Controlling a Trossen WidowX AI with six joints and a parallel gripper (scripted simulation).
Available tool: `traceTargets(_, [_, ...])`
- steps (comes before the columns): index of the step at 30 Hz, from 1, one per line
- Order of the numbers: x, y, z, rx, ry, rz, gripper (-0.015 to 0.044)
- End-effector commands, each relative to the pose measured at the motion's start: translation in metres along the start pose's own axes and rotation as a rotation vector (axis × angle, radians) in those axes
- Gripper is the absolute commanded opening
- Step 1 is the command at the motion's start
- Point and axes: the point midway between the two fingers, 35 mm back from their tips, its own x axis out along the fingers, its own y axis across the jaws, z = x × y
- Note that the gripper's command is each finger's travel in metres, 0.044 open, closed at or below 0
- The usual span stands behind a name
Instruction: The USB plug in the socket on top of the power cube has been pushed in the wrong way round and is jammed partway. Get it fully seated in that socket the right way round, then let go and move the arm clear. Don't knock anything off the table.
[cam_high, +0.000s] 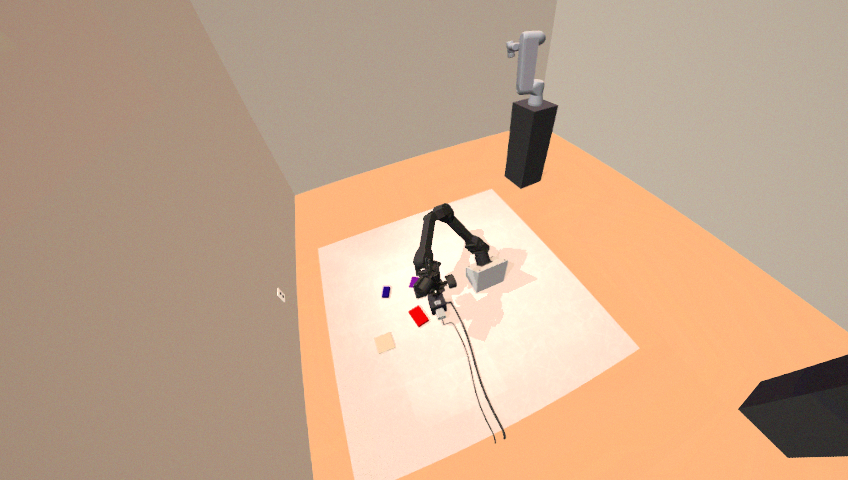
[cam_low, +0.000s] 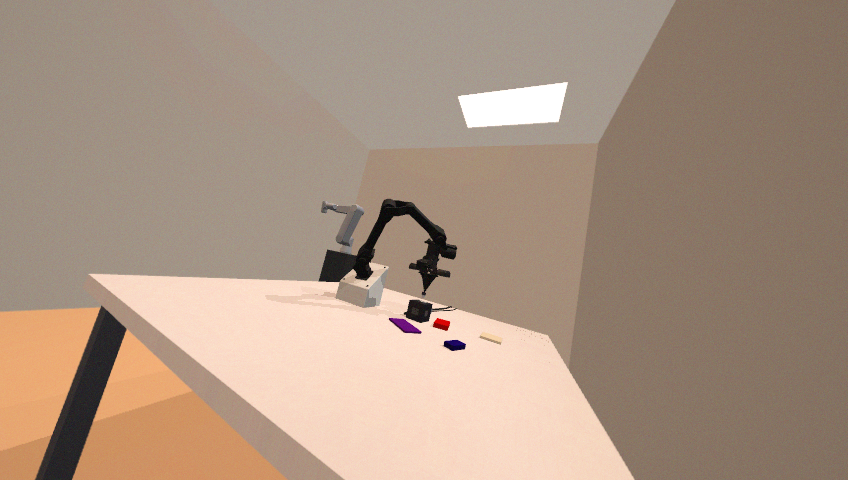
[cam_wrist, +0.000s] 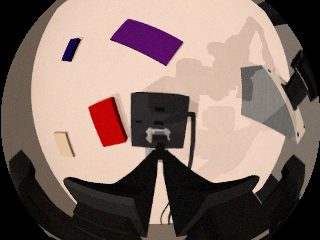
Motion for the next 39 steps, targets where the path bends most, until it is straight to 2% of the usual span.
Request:
traceTargets(1, [0.0, 0.0001, -0.0006, -0.003, 0.007, 0.0, 0.0])
traceTargets(39, [0.0045, 0.0004, -0.0032, 0.007, 0.035, 0.001, 0.0])
